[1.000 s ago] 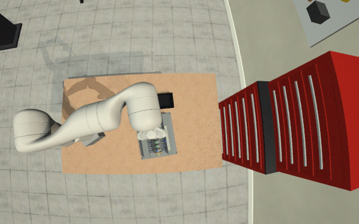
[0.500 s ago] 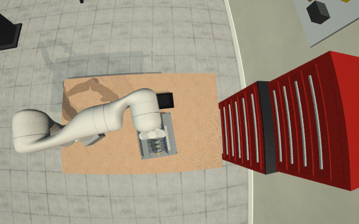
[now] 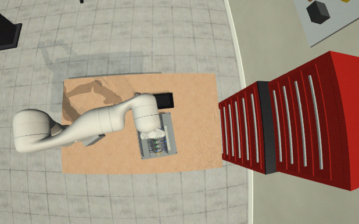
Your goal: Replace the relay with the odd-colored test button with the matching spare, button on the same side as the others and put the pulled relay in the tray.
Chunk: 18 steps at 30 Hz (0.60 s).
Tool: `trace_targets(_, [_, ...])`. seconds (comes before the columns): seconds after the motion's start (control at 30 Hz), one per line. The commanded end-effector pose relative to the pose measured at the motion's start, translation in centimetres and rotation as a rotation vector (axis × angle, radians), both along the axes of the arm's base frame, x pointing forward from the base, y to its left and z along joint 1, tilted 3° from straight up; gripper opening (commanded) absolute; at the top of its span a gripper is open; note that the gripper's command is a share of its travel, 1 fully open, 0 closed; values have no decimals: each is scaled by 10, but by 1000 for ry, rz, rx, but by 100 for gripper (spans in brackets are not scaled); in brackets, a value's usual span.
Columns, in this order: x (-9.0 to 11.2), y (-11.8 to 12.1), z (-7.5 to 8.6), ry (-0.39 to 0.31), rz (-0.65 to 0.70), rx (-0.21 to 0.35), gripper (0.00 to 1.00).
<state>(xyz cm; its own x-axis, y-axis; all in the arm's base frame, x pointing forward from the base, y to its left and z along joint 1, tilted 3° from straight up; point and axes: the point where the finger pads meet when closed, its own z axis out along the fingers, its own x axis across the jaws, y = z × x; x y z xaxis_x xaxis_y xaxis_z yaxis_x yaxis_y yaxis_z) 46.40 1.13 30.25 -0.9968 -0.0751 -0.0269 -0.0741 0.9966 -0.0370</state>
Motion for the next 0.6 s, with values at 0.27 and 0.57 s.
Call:
trace_targets(0.27, [-1, -2, -38, 6, 9, -4, 100])
trace_targets(0.57, [0, -2, -67, 4, 6, -3, 100])
